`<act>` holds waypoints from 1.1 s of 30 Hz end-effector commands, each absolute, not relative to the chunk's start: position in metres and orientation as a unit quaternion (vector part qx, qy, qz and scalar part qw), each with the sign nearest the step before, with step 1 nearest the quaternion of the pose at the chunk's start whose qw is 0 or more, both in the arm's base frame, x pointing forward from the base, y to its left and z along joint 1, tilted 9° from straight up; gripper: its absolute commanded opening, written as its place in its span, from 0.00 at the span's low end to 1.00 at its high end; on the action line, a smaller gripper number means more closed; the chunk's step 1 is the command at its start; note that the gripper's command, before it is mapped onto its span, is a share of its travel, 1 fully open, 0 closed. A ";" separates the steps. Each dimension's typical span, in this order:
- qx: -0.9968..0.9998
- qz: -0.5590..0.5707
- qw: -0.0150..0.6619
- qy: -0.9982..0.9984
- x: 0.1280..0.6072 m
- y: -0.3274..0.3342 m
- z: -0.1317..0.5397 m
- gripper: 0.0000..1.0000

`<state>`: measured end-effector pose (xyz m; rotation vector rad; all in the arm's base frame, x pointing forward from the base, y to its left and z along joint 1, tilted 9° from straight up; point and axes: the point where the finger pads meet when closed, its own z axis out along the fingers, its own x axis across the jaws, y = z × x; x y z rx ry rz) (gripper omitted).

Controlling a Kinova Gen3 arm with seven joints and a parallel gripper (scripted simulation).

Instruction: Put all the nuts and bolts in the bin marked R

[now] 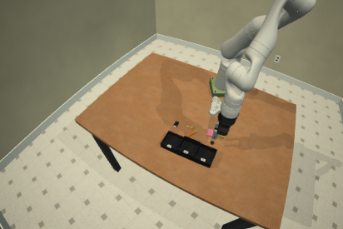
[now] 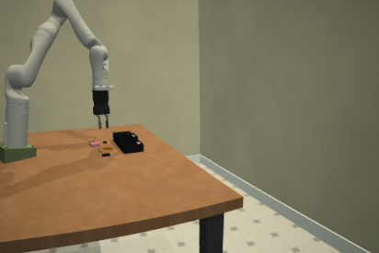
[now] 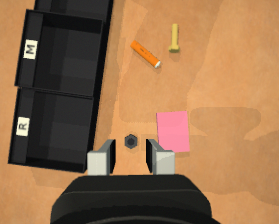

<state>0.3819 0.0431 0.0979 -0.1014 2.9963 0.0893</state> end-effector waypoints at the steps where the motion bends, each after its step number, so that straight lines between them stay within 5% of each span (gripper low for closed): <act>1: -0.036 0.028 0.070 0.996 0.382 0.045 0.097 0.64; 33: -0.036 0.028 0.070 0.996 0.383 0.044 0.089 0.64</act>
